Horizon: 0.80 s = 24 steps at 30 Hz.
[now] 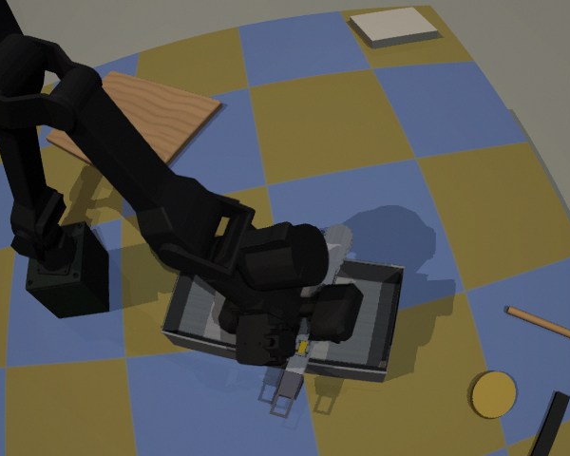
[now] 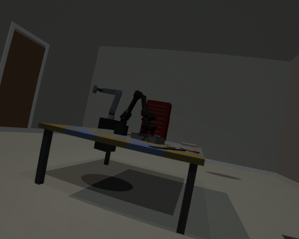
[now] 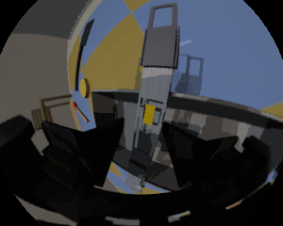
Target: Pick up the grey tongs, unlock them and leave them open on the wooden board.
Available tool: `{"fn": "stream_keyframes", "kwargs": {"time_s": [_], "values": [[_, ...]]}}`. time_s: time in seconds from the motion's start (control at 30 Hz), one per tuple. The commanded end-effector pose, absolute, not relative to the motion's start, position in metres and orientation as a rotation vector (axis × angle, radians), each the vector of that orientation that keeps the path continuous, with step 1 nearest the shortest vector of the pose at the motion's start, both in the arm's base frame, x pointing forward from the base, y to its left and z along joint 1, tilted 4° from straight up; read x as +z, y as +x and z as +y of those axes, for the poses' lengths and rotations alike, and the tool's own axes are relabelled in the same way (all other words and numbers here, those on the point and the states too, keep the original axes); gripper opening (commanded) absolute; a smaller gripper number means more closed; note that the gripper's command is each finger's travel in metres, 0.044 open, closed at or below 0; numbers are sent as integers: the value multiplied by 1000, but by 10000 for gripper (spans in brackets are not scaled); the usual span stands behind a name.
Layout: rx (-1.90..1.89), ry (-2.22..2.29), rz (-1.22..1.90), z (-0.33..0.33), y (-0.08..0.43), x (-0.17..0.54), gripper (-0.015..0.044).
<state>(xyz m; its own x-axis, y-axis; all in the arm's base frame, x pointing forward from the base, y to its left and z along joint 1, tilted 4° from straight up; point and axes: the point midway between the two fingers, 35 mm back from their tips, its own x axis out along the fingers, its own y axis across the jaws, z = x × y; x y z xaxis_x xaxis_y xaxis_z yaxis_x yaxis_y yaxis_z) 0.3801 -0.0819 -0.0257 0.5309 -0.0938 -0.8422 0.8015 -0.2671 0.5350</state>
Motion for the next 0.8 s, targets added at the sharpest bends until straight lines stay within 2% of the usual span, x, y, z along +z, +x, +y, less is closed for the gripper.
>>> {"fn": "stream_keyframes", "kwargs": {"time_s": [0.0, 0.07, 0.3, 0.53, 0.77], "values": [[-970, 1620, 604, -83, 385, -31, 260], [-970, 1620, 604, -84, 385, -33, 260], [-970, 1618, 614, -82, 382, -30, 76], [-970, 1618, 614, -82, 382, -30, 30], [-970, 1618, 613, -83, 383, -23, -150]]}}
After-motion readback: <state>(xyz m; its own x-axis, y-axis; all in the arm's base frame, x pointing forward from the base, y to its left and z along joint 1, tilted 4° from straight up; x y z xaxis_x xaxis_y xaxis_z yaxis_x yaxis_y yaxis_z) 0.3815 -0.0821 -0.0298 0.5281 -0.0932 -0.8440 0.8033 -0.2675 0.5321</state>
